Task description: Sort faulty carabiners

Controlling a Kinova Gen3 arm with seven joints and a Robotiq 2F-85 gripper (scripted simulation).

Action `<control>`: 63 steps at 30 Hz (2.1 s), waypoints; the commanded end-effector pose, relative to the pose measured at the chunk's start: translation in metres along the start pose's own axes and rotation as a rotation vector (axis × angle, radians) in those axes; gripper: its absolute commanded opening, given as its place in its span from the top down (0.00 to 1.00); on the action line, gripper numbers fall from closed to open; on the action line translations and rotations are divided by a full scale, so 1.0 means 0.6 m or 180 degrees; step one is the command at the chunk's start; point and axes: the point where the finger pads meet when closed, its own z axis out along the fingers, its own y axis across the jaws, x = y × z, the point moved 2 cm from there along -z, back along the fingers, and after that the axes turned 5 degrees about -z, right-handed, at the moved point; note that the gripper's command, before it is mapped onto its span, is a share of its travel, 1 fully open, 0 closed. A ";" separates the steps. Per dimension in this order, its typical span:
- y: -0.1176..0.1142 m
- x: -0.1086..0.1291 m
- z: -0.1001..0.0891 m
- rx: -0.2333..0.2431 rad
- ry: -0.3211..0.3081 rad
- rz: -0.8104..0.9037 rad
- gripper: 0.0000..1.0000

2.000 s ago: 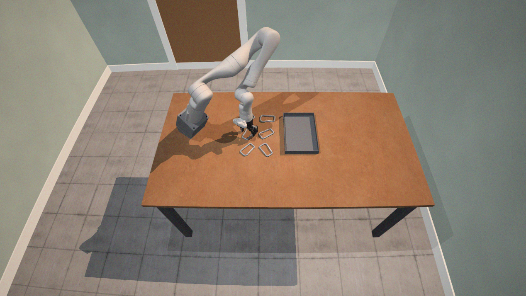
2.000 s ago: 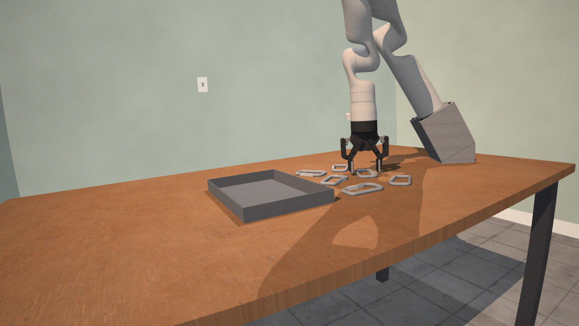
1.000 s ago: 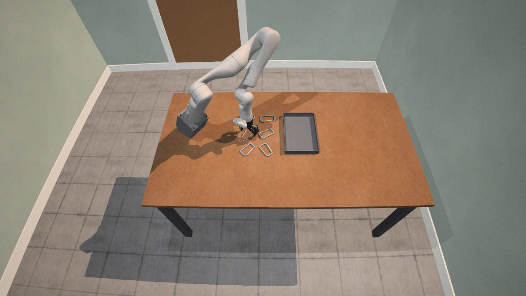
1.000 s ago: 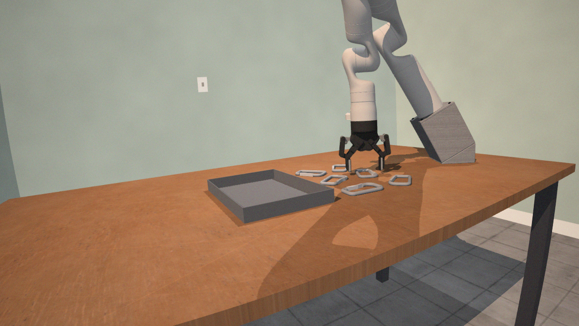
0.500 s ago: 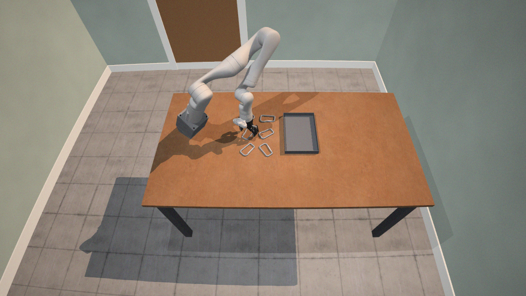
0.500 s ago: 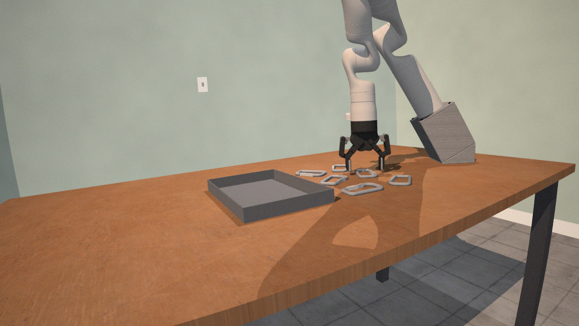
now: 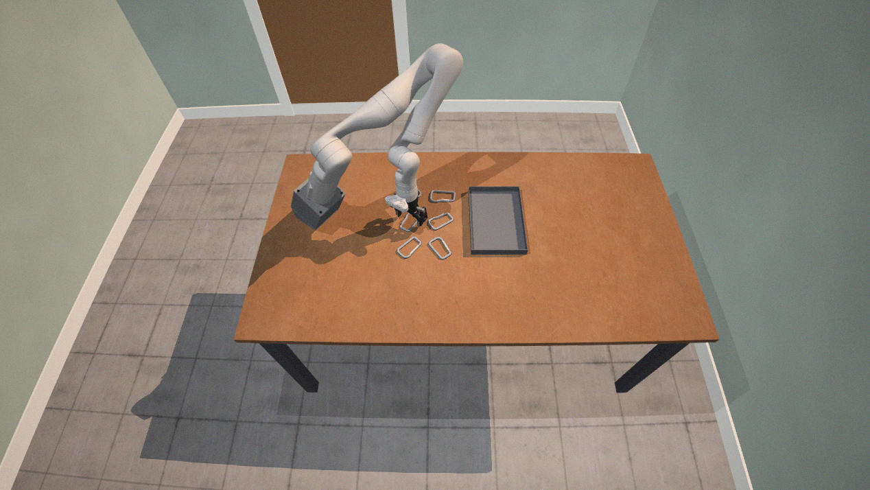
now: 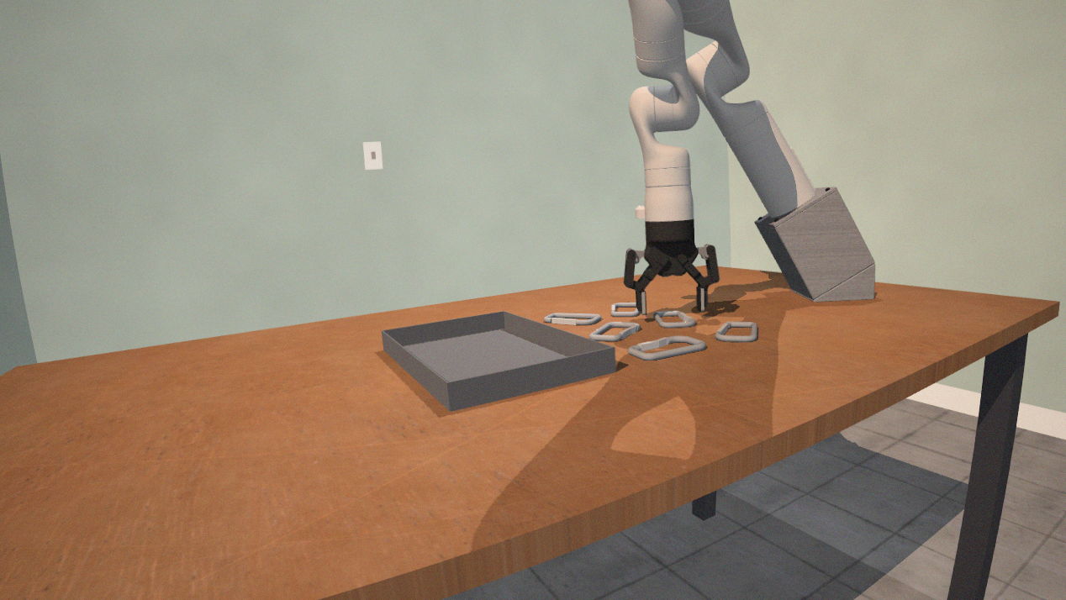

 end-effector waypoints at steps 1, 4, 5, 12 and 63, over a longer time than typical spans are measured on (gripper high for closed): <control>-0.002 -0.005 -0.117 0.0015 -0.0025 -0.0007 0.00; -0.002 -0.005 -0.133 0.0015 -0.0025 -0.0007 0.00; -0.002 -0.005 -0.133 0.0015 -0.0025 -0.0007 0.00; -0.002 -0.005 -0.133 0.0015 -0.0025 -0.0007 0.00; 0.039 -0.080 -0.147 -0.0028 0.0019 0.0471 0.00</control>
